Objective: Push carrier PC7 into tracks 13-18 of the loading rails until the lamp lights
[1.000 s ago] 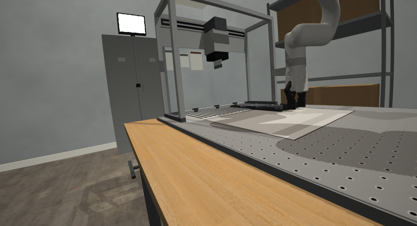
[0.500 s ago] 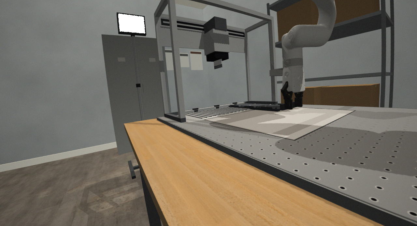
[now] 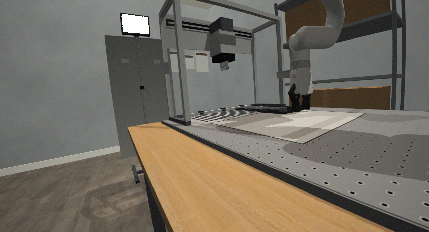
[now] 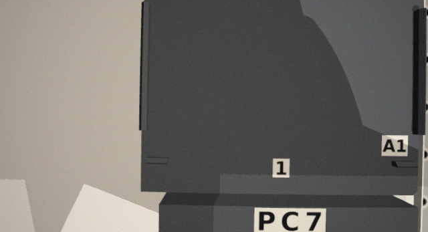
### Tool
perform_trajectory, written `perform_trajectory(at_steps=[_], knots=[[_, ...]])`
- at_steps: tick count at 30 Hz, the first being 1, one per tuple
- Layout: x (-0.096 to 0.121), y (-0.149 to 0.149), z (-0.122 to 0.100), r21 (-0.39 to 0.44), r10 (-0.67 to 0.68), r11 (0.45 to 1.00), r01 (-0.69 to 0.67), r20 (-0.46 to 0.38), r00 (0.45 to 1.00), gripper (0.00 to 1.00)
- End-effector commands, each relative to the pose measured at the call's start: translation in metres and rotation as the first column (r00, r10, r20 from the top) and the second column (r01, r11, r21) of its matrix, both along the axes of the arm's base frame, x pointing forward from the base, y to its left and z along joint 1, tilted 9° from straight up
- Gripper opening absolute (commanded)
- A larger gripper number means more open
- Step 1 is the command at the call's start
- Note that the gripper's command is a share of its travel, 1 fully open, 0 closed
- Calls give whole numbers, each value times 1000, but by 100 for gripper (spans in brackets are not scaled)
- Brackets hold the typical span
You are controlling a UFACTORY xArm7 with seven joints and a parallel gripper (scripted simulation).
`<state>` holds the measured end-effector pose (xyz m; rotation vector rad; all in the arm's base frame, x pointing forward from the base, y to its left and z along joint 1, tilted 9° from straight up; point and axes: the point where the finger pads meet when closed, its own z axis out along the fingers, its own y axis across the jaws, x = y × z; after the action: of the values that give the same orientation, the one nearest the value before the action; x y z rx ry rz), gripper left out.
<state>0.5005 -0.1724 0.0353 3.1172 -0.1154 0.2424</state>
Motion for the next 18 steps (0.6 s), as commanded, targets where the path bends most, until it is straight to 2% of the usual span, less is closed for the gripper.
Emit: perform_trajectory(at_steps=[1,18], knots=[[3,-1,2,-1,0,1000,0,5,1000,82],[8,-1,3,-1,0,1000,0,5,1000,82]])
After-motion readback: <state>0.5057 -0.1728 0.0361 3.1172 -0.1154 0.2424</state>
